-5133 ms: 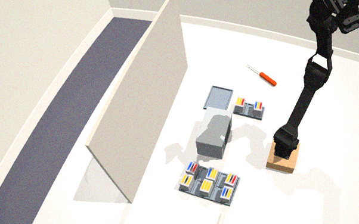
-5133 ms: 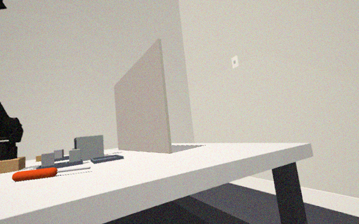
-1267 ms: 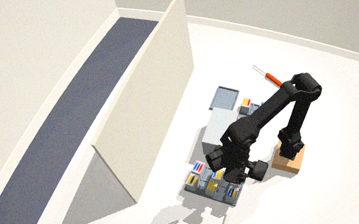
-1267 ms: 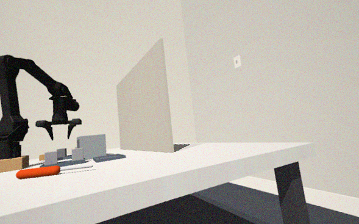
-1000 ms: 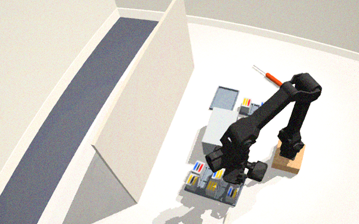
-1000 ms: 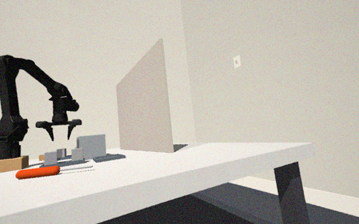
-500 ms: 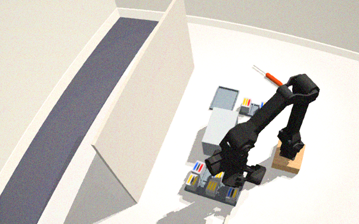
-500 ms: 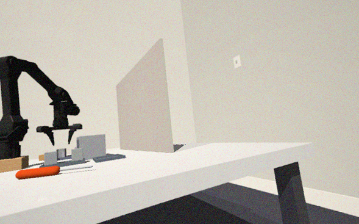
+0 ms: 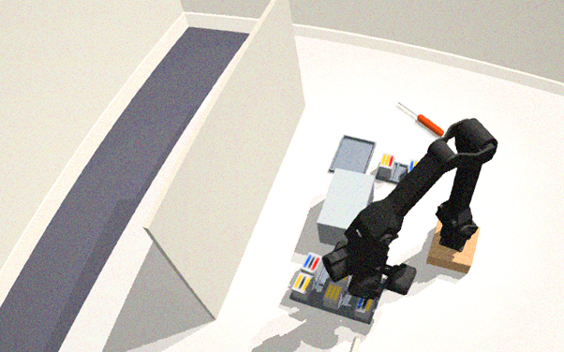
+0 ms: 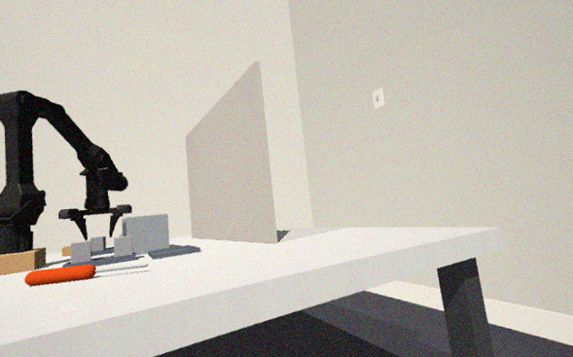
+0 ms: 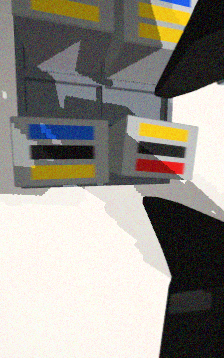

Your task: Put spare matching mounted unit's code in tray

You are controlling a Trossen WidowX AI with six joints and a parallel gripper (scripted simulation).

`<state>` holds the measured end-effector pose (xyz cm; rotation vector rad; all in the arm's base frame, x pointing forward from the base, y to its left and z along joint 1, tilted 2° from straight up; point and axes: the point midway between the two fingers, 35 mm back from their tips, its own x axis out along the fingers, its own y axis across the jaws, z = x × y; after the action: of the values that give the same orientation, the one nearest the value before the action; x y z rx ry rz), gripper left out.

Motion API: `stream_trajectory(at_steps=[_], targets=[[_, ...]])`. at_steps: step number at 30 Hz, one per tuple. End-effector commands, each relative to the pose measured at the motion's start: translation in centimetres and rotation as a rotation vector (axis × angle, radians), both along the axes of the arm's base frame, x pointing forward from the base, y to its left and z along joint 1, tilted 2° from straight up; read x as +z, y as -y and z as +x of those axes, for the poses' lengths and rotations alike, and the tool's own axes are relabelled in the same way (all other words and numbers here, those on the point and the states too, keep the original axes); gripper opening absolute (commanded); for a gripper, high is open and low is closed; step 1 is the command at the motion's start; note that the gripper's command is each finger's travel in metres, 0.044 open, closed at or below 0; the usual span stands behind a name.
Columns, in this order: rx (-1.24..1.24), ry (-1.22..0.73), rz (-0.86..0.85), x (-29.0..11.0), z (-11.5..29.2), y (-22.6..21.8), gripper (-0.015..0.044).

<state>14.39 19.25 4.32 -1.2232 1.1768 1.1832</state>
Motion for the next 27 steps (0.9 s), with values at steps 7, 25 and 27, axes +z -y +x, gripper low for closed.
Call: stream_trajectory(at_steps=[7,25,27], targets=[[0.004,-0.003,-0.005,-1.8,0.0,0.2,0.03],[0.0,-0.003,-0.004,-3.0,-0.1,0.3,0.0221],[0.0,-0.003,-0.004,-3.0,-0.1,0.3,0.0169]])
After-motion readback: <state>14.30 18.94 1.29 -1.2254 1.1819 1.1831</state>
